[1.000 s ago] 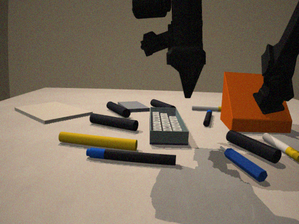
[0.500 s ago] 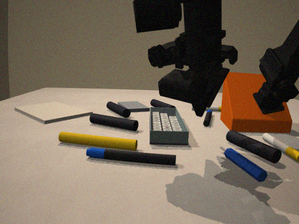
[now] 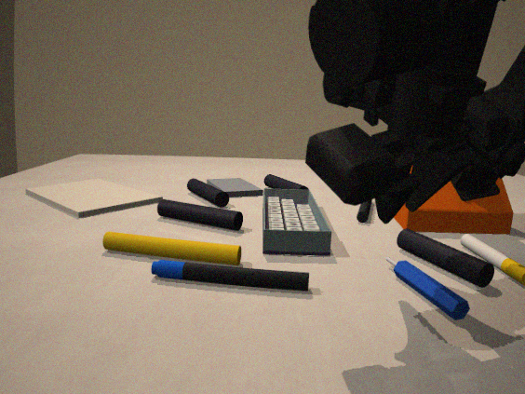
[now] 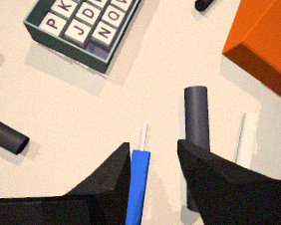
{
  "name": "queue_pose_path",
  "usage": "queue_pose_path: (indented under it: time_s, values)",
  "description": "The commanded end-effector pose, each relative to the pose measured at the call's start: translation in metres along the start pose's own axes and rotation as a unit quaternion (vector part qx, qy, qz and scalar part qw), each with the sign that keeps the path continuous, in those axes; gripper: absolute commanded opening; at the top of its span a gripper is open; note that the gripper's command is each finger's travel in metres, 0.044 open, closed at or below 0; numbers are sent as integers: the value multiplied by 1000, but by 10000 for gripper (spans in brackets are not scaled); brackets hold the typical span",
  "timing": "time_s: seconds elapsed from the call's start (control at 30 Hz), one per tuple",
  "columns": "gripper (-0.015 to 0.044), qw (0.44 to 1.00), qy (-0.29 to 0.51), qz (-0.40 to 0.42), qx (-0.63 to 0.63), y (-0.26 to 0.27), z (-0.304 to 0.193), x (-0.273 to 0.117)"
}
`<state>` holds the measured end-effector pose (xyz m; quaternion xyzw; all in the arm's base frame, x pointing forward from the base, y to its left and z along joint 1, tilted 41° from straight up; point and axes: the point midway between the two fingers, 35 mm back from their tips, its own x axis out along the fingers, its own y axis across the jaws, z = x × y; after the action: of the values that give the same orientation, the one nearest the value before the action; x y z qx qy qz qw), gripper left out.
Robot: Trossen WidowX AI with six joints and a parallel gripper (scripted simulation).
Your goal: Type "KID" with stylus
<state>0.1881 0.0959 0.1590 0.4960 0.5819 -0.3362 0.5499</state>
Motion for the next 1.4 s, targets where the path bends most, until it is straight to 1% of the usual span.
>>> queue_pose_path:
  time_s: [0.0,0.4,1.37]
  values:
    - [150,987,-21,58,145,-6,-31,-20]
    - [150,987,-21,58,145,-6,-31,-20]
    - [150,987,-20,58,145,-1,-42,3]
